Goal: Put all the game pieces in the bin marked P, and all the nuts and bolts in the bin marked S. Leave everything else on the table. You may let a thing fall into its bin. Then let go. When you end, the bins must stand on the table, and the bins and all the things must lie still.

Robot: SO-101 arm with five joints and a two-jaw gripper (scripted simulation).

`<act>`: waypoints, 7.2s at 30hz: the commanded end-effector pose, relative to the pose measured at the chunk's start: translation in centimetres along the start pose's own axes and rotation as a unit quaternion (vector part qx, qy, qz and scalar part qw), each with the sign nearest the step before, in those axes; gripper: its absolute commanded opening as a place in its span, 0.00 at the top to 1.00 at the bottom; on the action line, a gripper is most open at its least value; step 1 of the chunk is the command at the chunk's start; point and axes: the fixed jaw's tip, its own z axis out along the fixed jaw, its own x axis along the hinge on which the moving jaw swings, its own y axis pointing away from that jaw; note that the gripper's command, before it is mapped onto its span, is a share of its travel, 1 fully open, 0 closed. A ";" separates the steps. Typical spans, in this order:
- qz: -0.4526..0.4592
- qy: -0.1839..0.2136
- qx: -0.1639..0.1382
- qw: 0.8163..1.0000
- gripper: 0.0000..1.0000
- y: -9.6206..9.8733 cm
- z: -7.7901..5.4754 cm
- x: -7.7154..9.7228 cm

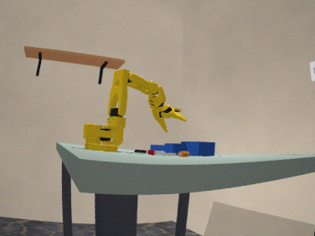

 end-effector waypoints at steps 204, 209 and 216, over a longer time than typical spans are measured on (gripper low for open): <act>-0.161 0.276 -0.028 0.947 1.00 -4.1 -1.4 12.2; -0.161 0.276 -0.028 0.947 1.00 -4.2 -2.1 11.7; -0.161 0.276 -0.028 0.947 1.00 -4.2 -3.3 11.1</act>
